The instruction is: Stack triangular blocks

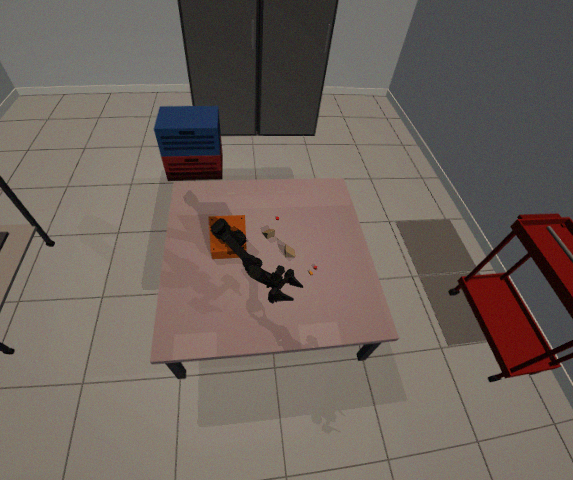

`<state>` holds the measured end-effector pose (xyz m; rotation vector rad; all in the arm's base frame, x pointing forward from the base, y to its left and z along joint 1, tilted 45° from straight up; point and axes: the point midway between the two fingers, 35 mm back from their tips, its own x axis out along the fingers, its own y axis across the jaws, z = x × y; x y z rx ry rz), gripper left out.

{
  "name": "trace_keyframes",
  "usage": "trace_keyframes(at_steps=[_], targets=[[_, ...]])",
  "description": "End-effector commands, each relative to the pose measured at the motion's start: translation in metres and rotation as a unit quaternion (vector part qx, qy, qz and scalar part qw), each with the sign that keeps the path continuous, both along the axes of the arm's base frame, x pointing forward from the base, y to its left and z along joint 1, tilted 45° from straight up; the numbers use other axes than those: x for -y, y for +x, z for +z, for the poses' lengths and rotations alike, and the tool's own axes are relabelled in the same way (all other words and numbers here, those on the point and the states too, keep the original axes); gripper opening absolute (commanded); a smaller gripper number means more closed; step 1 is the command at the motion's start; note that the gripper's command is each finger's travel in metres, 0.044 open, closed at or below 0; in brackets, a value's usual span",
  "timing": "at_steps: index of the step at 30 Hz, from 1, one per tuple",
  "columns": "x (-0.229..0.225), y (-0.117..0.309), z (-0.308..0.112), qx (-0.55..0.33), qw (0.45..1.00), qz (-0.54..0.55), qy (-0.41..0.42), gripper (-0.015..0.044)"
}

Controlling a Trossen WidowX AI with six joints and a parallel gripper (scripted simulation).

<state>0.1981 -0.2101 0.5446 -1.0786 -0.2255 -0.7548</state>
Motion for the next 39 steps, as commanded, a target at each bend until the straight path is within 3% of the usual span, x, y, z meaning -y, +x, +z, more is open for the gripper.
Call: trace_keyframes(at_steps=[1, 11, 20, 25, 30, 33, 36, 37, 39], targets=[[0.022, 0.03, -0.034, -0.055, 0.998, -0.02, 0.029, 0.044], [0.048, 0.13, -0.18, -0.349, 0.933, -0.072, 0.042, 0.044], [0.004, 0.179, -0.322, -0.642, 0.763, -0.035, -0.072, 0.044], [-0.038, 0.181, -0.396, -0.78, 0.596, 0.02, -0.192, 0.044], [-0.079, 0.165, -0.454, -0.858, 0.383, 0.089, -0.331, 0.044], [-0.107, 0.143, -0.487, -0.867, 0.174, 0.147, -0.443, 0.044], [-0.129, 0.12, -0.507, -0.818, -0.049, 0.199, -0.537, 0.044], [-0.132, 0.117, -0.509, -0.804, -0.088, 0.207, -0.55, 0.044], [-0.134, 0.116, -0.51, -0.799, -0.101, 0.21, -0.554, 0.044]])
